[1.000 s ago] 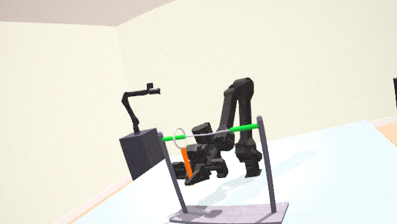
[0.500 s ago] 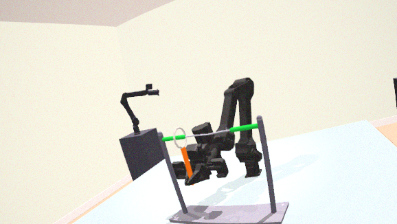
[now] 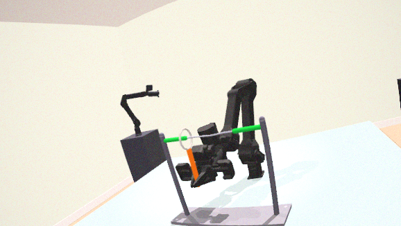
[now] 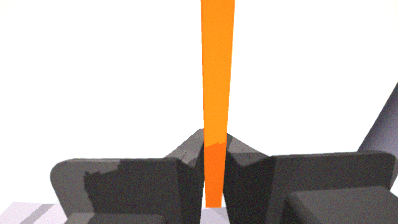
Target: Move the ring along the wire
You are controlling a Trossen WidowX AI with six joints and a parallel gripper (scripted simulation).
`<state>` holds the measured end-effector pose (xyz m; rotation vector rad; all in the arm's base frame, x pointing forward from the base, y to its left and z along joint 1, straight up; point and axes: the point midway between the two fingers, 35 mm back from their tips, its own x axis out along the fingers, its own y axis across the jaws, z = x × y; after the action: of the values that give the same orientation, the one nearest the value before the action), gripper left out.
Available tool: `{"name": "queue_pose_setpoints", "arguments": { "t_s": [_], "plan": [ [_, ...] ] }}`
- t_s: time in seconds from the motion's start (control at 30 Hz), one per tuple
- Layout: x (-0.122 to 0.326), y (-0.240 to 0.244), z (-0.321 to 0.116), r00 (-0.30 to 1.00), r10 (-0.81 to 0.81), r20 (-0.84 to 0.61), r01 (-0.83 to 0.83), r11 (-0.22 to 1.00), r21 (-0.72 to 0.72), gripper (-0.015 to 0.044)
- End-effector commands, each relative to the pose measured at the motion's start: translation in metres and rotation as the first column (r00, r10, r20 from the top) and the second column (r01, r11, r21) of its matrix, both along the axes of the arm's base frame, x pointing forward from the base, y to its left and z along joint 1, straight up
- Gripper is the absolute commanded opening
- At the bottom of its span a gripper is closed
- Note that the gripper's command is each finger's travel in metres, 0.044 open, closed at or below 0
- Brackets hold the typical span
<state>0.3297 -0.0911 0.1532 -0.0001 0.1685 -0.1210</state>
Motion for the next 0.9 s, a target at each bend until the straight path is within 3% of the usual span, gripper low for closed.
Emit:
{"name": "queue_pose_setpoints", "arguments": {
  "t_s": [0.0, 0.87],
  "plan": [
    [0.0, 0.003, 0.002, 1.0, -0.005, 0.006, 0.005, 1.0, 0.002, -0.015],
    [0.003, 0.026, 0.002, 1.0, 0.006, -0.001, -0.006, 1.0, -0.017, -0.015]
  ]
}}
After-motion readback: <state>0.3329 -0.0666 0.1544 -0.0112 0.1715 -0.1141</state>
